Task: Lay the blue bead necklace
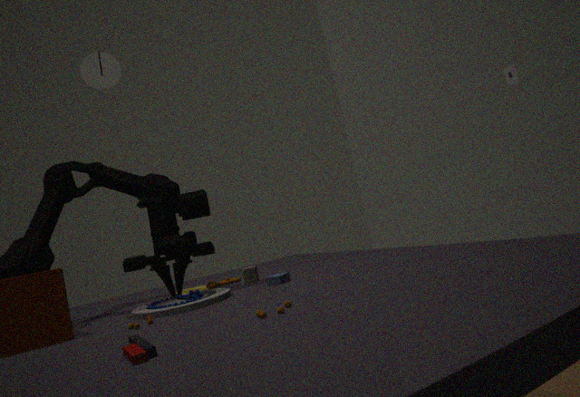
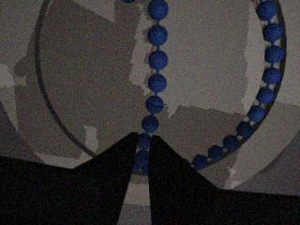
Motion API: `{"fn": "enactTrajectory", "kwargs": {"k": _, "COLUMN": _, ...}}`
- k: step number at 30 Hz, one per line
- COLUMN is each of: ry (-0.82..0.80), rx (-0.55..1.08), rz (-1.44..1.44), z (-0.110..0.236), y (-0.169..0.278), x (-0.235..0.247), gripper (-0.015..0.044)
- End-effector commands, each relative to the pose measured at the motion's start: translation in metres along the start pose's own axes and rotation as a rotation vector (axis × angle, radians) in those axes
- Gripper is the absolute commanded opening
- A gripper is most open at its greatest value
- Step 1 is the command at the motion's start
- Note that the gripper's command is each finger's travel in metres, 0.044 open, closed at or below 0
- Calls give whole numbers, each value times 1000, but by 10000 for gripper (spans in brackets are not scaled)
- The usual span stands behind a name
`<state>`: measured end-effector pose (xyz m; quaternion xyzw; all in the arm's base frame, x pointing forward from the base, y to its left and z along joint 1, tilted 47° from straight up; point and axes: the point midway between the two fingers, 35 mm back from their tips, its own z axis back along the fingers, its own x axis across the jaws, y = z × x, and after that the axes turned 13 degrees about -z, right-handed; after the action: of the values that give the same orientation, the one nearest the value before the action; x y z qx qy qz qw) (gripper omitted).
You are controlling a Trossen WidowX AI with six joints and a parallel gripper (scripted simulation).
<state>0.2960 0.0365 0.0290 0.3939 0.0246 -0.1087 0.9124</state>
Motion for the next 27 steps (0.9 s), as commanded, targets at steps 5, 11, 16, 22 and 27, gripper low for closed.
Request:
{"fn": "enactTrajectory", "kwargs": {"k": 5, "ry": 1, "rx": 0, "rz": 1, "z": 0, "y": 0, "x": 0, "gripper": 0}}
{"fn": "enactTrajectory", "kwargs": {"k": 11, "ry": 1, "rx": 0, "rz": 1, "z": 0, "y": 0, "x": 0, "gripper": 0}}
{"fn": "enactTrajectory", "kwargs": {"k": 16, "ry": 1, "rx": 0, "rz": 1, "z": 0, "y": 0, "x": 0, "gripper": 0}}
{"fn": "enactTrajectory", "kwargs": {"k": 22, "ry": 1, "rx": 0, "rz": 1, "z": 0, "y": 0, "x": 0, "gripper": 0}}
{"fn": "enactTrajectory", "kwargs": {"k": 27, "ry": 0, "rx": 2, "rz": -3, "z": 4, "y": 0, "x": 0, "gripper": 0}}
